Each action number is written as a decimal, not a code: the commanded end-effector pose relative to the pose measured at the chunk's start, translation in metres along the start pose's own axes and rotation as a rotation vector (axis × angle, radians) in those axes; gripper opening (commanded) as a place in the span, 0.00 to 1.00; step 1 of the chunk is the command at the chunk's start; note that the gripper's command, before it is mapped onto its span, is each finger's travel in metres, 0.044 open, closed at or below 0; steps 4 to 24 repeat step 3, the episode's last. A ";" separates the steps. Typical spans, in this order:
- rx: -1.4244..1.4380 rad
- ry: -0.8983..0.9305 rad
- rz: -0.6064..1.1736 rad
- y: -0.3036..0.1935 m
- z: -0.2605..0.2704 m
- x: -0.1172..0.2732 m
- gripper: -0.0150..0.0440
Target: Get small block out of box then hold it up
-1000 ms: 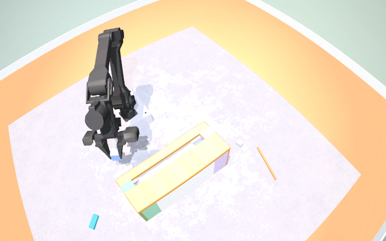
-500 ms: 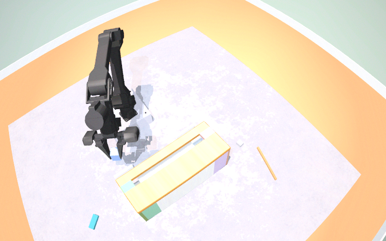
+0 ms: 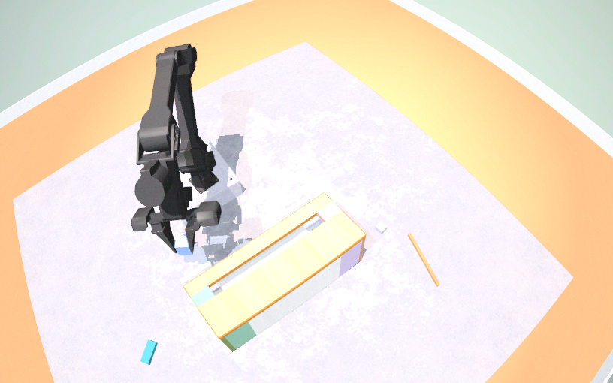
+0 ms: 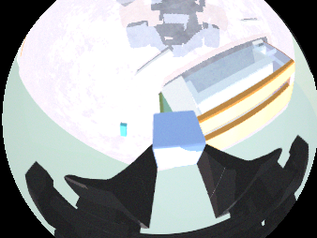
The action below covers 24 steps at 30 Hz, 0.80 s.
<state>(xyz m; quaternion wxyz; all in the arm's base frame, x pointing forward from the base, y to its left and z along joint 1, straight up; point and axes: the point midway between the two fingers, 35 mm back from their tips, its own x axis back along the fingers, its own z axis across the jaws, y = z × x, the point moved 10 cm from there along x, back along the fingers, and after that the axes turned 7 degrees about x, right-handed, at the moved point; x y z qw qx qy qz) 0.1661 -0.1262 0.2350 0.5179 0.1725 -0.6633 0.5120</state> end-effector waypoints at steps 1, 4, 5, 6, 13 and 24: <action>-0.006 0.004 0.000 0.000 0.000 0.000 0.25; -0.006 0.004 0.000 0.000 0.000 0.000 0.25; -0.006 0.004 0.000 0.000 0.000 0.000 0.25; -0.006 0.004 0.000 0.000 0.000 0.000 0.25; -0.006 0.004 0.000 0.000 0.000 0.000 0.25; -0.006 0.004 0.000 0.000 0.000 0.000 0.25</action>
